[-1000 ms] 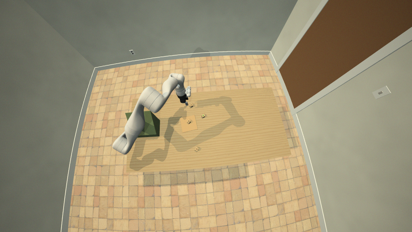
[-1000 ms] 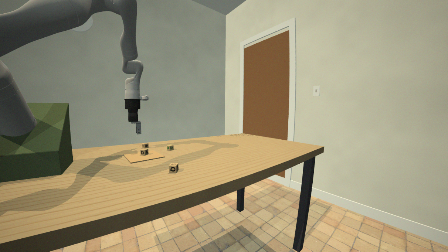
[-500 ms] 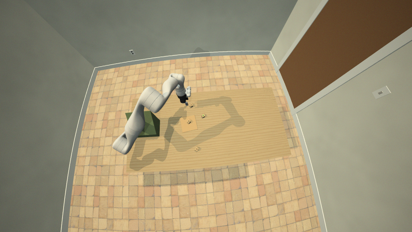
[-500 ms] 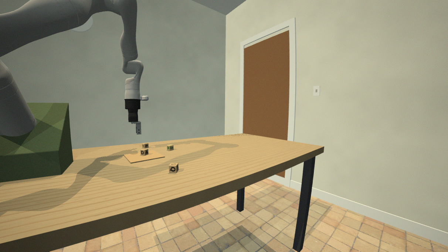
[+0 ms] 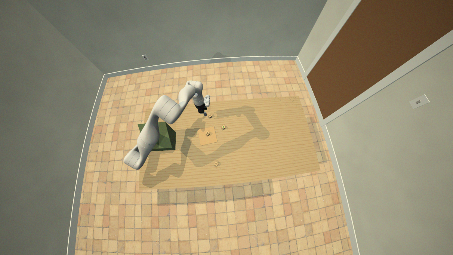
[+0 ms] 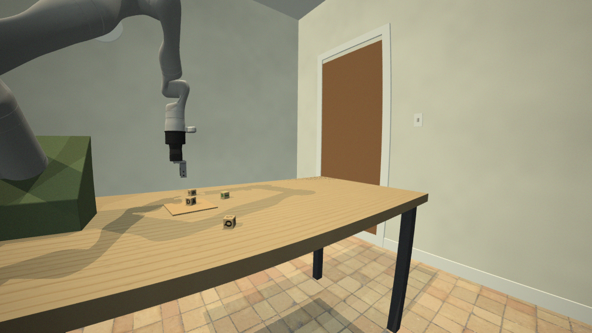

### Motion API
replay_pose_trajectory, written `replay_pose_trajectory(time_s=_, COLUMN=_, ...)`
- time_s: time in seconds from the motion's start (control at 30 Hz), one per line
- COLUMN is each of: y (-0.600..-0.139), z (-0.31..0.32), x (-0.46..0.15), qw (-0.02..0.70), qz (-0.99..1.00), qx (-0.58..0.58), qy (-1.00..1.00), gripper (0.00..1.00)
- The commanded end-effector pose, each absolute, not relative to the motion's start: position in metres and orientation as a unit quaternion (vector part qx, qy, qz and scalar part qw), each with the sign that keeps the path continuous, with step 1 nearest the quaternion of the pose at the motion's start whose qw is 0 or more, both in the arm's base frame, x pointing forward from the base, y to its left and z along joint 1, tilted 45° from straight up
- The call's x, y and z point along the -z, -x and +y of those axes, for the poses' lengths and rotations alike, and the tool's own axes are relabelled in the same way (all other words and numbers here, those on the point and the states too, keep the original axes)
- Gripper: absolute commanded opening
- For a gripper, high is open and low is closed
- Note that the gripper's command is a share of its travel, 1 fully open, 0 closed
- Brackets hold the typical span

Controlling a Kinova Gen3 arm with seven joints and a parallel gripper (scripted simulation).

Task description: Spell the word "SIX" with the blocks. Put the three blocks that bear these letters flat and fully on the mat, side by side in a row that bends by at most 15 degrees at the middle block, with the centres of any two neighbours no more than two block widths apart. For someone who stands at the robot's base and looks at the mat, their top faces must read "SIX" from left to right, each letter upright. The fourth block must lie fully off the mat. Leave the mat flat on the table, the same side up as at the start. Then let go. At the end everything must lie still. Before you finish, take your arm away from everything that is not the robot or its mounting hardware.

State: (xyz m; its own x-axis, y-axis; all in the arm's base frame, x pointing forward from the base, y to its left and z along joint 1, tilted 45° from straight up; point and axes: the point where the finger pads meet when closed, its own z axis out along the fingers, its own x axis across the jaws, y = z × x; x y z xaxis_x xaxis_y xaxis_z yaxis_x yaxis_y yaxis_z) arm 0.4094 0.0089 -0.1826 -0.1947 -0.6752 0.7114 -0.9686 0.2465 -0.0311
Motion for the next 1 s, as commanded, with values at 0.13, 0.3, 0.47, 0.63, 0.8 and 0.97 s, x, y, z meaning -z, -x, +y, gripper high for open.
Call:
replay_pose_trajectory(time_s=0.13, y=-0.410, z=0.010, x=0.182, qw=0.295, qz=-0.732, qx=-0.248, qy=-0.562, gripper=1.00)
replay_pose_trajectory(time_s=0.3, y=-0.410, z=0.010, x=0.182, qw=0.295, qz=-0.732, qx=-0.248, qy=-0.562, gripper=1.00)
replay_pose_trajectory(time_s=0.47, y=-0.410, z=0.010, x=0.182, qw=0.295, qz=-0.732, qx=-0.248, qy=-0.562, gripper=1.00)
replay_pose_trajectory(time_s=0.63, y=-0.425, z=-0.002, x=0.171, qw=0.294, qz=-0.732, qx=-0.247, qy=-0.563, gripper=1.00)
replay_pose_trajectory(time_s=0.8, y=-0.458, z=-0.036, x=0.143, qw=0.292, qz=-0.732, qx=-0.247, qy=-0.563, gripper=1.00)
replay_pose_trajectory(time_s=0.97, y=-0.491, z=-0.085, x=0.105, qw=0.294, qz=-0.732, qx=-0.248, qy=-0.562, gripper=1.00)
